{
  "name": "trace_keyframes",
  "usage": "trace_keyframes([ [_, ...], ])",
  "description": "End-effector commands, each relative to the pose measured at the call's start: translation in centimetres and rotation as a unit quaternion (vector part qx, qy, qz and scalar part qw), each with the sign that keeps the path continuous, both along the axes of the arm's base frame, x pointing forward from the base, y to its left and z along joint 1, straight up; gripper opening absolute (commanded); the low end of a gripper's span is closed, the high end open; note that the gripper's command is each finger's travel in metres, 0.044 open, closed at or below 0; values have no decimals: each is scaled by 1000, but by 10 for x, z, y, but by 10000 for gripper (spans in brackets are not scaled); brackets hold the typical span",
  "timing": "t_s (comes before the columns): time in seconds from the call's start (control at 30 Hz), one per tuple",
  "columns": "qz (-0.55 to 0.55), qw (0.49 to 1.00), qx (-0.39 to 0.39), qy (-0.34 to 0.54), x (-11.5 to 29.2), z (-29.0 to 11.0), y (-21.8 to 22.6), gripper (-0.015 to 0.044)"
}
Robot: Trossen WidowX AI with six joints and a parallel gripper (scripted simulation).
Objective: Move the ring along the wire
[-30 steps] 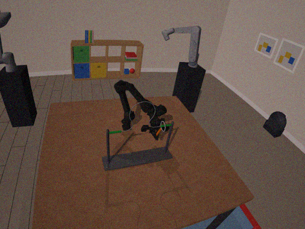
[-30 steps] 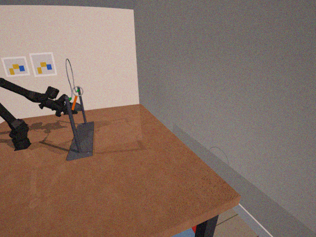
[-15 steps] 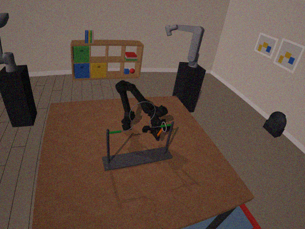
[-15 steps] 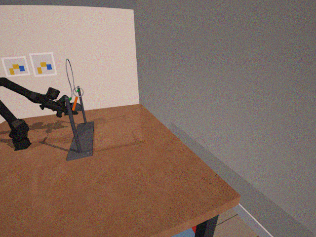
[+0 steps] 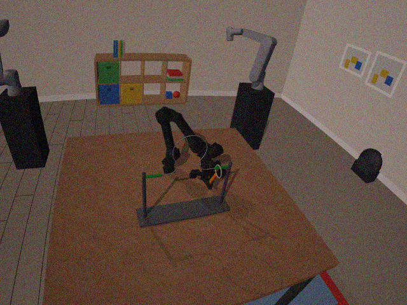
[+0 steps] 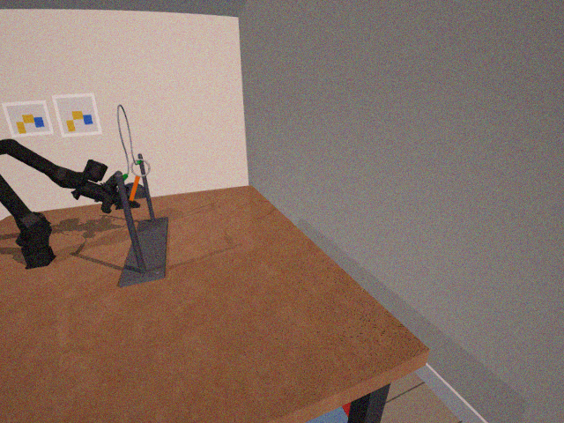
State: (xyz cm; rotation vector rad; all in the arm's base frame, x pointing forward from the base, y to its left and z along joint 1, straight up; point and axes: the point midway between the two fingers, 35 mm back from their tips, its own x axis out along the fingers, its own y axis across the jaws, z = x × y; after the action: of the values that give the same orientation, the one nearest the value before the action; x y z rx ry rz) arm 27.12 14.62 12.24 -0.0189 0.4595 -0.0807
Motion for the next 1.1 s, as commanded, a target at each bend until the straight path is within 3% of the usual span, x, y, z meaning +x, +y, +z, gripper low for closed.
trace_keyframes([
  [0.0, -2, 1000, 1, 0, 0, -1, 0, -150],
  [0.2, -2, 1000, 1, 0, 0, -1, 0, -150],
  [0.6, 0, 1000, 0, 1, -2, 0, 0, 160],
  [1.07, -2, 1000, 2, 3, -43, 20, 4, 160],
])
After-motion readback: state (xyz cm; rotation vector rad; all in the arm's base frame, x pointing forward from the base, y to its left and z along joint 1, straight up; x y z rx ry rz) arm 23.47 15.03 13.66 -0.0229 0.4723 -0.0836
